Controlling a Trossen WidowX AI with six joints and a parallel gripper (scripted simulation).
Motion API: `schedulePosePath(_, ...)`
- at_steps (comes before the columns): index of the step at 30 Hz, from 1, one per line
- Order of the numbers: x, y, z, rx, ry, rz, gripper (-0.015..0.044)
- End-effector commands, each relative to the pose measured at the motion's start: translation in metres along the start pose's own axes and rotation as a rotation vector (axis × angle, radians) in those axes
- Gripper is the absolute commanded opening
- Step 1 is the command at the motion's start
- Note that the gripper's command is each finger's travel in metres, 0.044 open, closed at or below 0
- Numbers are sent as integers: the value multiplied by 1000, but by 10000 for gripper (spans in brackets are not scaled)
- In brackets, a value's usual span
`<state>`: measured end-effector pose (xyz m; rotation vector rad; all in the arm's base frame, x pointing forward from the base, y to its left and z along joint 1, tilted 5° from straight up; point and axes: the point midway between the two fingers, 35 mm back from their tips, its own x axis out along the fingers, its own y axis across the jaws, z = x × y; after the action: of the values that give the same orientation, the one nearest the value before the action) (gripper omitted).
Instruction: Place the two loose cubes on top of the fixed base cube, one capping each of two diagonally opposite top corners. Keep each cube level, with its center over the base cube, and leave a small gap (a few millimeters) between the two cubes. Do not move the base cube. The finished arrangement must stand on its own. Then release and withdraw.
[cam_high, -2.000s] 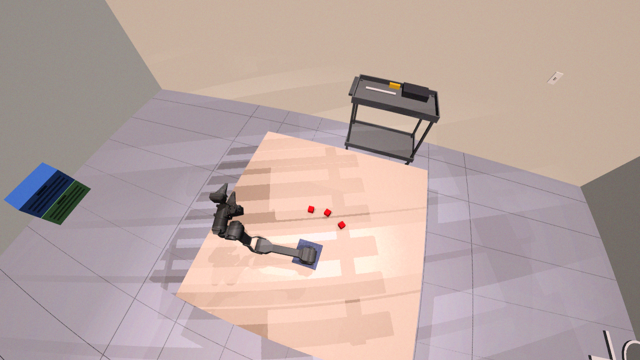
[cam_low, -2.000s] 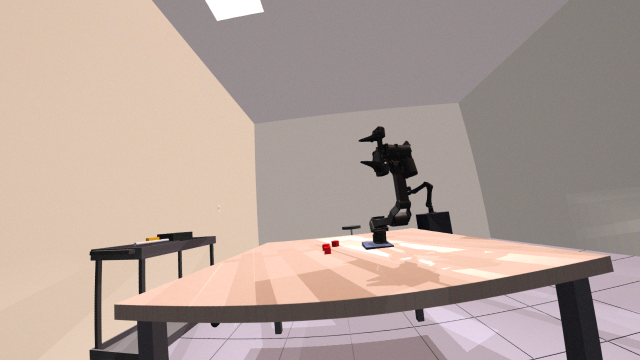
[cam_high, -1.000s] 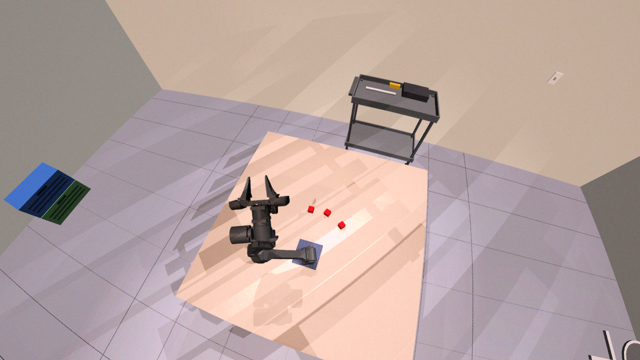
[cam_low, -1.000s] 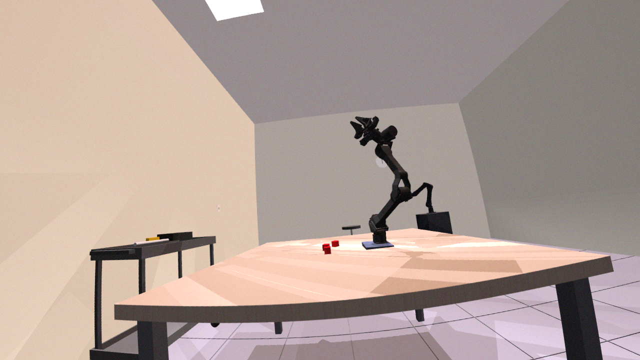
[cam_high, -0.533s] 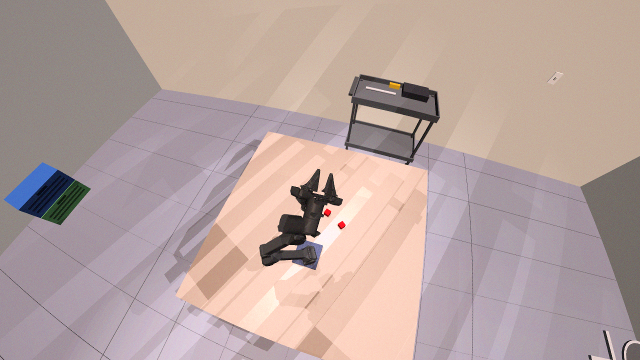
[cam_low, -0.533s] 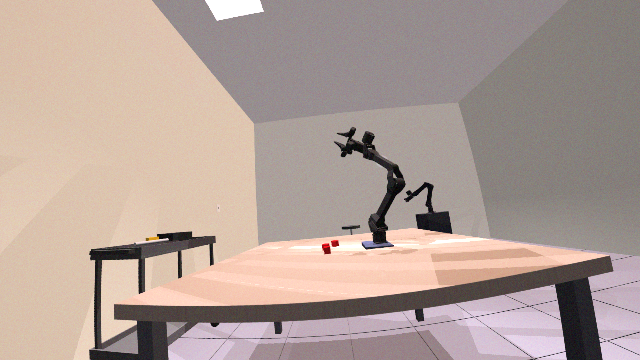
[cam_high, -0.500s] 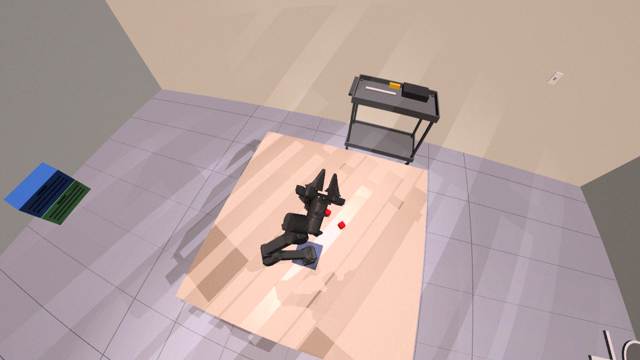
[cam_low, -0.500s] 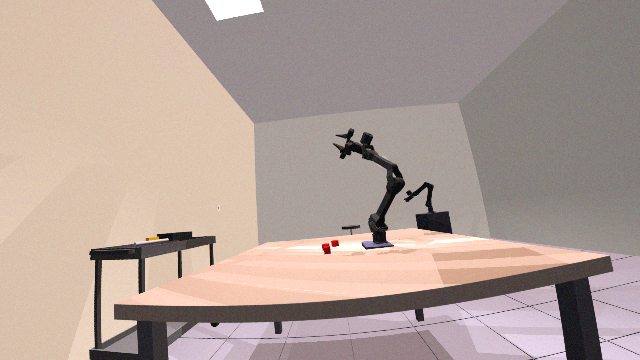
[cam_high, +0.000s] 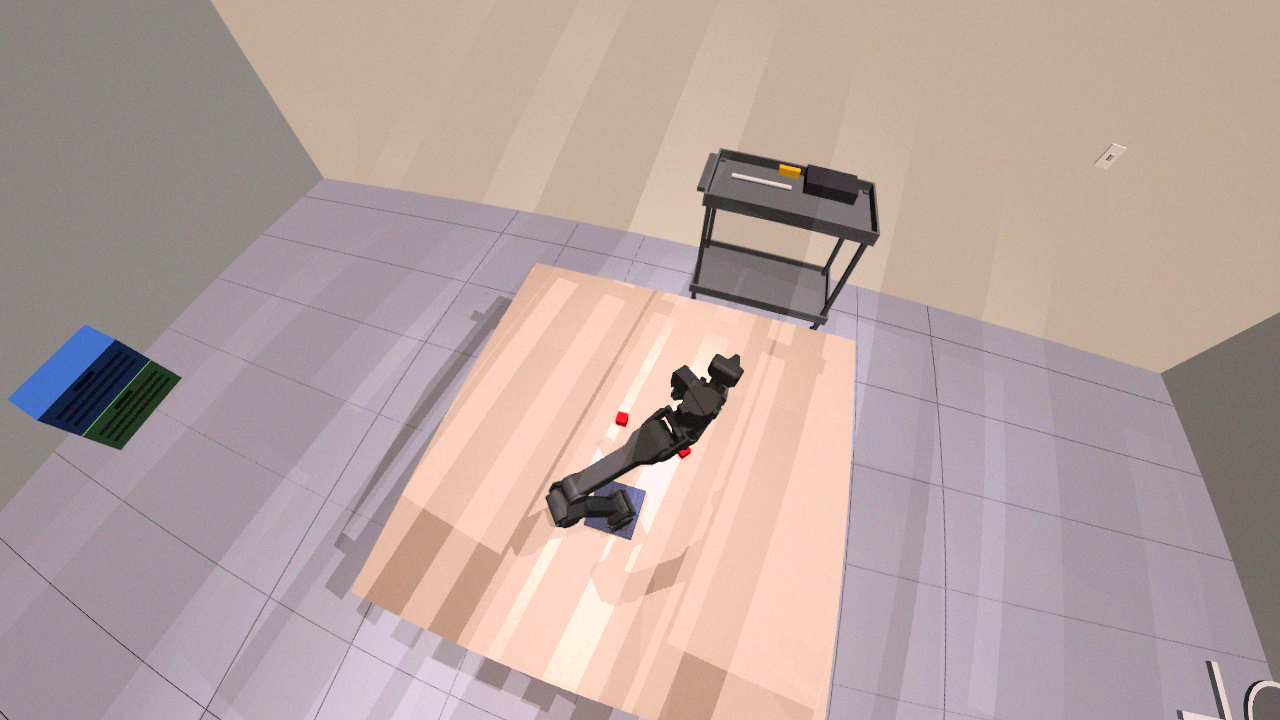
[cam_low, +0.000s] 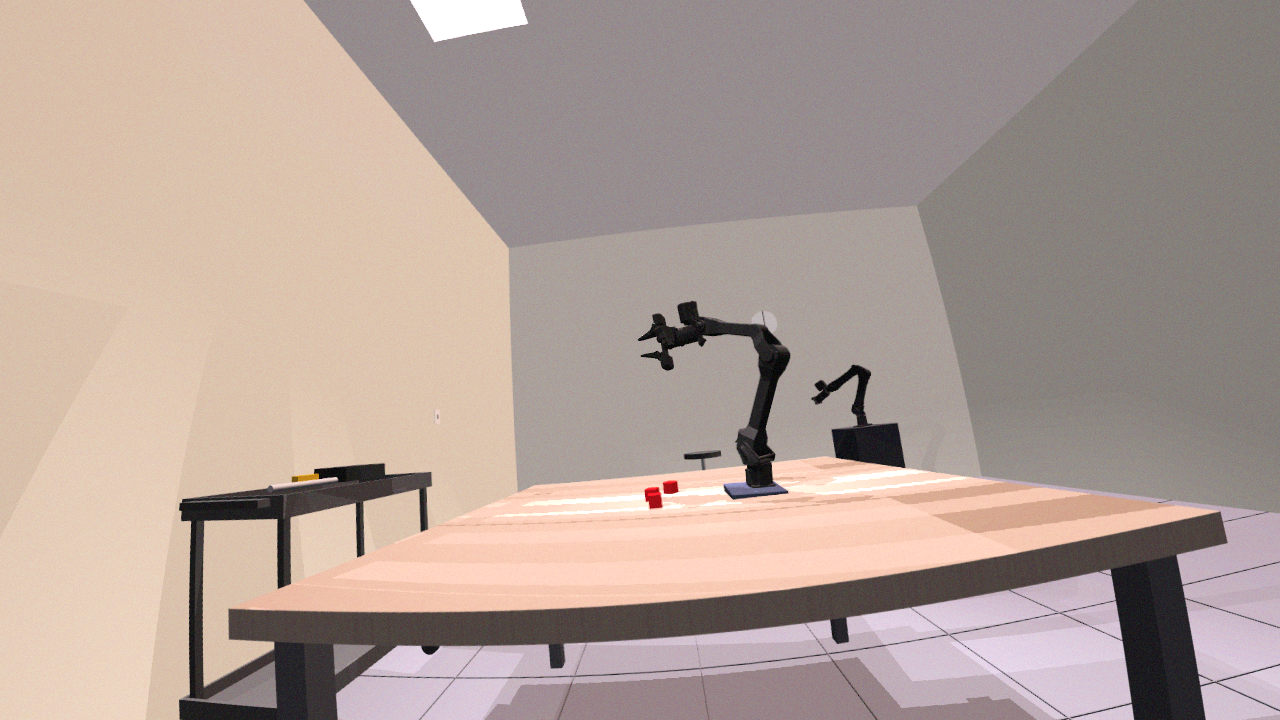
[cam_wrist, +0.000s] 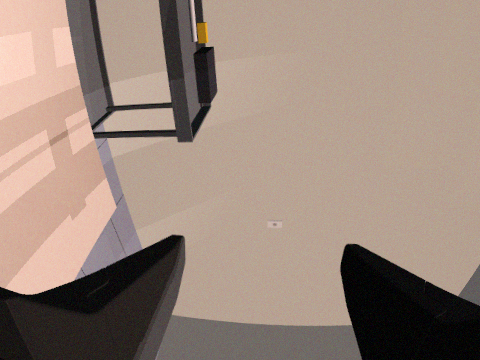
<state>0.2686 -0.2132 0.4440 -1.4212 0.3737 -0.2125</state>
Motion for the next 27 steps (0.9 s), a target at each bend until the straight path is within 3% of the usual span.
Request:
schedulePosePath(1, 32, 70, -10, 140, 48, 262, 265)
schedulePosePath(10, 46, 205, -5, 288, 159, 803, 265)
schedulePosePath(19, 2, 308, 12, 271, 293, 1376, 265)
schedulePosePath(27, -6, 316, 14, 257, 310, 1444, 265)
